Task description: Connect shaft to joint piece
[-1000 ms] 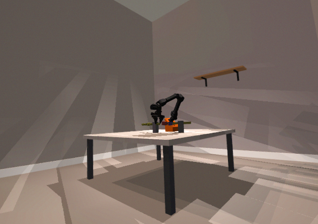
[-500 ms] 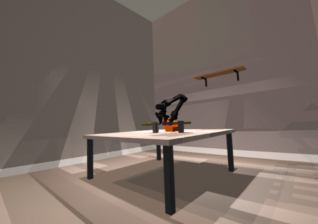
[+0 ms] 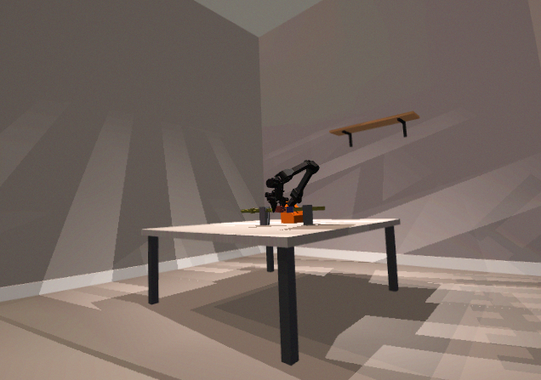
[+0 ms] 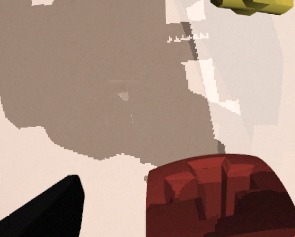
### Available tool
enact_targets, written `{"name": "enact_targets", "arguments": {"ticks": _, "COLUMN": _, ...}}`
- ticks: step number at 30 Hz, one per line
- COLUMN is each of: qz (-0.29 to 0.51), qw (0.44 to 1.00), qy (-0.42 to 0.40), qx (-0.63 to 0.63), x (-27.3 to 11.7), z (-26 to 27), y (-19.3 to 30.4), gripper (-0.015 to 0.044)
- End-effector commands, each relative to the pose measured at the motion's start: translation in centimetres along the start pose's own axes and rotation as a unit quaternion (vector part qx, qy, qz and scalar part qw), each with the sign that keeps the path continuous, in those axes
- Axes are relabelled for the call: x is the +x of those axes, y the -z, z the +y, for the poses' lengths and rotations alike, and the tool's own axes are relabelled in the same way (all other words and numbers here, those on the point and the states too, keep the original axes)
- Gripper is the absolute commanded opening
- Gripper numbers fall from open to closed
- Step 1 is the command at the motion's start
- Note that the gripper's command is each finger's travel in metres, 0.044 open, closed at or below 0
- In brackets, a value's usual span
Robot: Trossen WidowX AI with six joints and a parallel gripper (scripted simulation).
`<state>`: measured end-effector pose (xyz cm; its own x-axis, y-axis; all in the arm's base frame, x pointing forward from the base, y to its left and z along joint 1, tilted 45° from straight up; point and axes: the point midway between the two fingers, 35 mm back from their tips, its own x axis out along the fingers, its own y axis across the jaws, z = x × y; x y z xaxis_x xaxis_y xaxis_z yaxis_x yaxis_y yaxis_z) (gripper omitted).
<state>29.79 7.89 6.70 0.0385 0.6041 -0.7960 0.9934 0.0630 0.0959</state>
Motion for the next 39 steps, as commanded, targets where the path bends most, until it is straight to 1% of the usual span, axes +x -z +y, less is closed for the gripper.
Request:
{"name": "enact_targets", "arguments": {"ticks": 1, "qz": 0.002, "qw": 1.0, "qy": 0.004, "qx": 0.004, "x": 0.96, "z": -0.26, "y": 0.06, "gripper": 0.044}}
{"name": "enact_targets", "arguments": {"ticks": 8, "qz": 0.003, "qw": 1.0, "qy": 0.004, "qx": 0.004, "x": 1.8, "z": -0.29, "y": 0.09, "gripper": 0.044}}
{"name": "enact_targets", "arguments": {"ticks": 18, "qz": 0.003, "qw": 1.0, "qy": 0.004, "qx": 0.004, "x": 1.8, "z": -0.29, "y": 0.09, "gripper": 0.0182}}
{"name": "enact_targets", "arguments": {"ticks": 39, "qz": 0.003, "qw": 1.0, "qy": 0.004, "qx": 0.004, "x": 1.8, "z": -0.29, "y": 0.09, "gripper": 0.0182}}
